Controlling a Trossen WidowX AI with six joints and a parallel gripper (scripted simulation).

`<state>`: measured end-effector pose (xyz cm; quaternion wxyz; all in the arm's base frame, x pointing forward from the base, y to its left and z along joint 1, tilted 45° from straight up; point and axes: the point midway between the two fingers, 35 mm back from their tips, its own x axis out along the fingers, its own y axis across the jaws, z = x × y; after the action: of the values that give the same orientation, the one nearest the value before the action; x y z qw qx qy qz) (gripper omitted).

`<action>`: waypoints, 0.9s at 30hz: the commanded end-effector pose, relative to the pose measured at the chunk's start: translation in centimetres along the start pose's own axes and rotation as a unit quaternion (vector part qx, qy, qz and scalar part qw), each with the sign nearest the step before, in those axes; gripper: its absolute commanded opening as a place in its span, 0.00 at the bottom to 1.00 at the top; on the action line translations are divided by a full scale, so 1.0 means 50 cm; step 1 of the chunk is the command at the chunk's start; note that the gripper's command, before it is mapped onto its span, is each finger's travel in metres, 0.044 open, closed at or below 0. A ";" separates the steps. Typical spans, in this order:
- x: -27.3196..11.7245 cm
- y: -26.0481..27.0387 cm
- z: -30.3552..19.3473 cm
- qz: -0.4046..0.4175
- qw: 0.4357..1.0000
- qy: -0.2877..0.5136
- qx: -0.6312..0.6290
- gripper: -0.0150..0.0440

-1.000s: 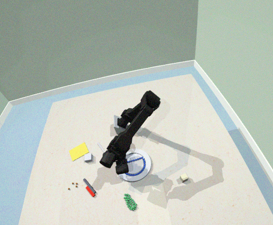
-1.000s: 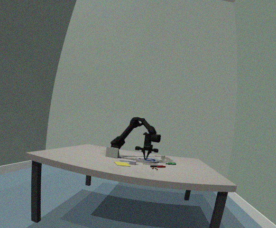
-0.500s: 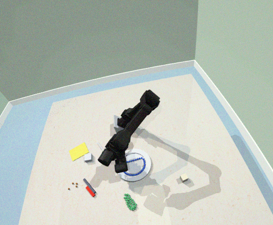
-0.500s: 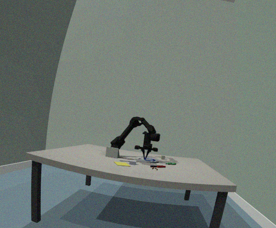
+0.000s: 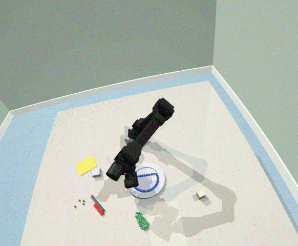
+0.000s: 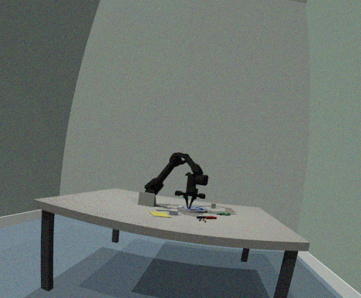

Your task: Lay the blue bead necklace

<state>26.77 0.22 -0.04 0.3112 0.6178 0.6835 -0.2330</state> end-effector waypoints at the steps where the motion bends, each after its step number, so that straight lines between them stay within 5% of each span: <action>1: 0.010 -0.005 -0.001 -0.004 1.000 0.001 0.002 0.25; 4: 0.010 -0.005 -0.001 -0.004 1.000 0.001 0.002 0.25; 21: 0.000 -0.004 -0.001 -0.003 1.000 0.002 0.003 1.00; 27: -0.007 -0.004 -0.001 -0.004 1.000 0.001 0.002 1.00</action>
<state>26.52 0.12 0.17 0.3047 0.6184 0.6853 -0.2349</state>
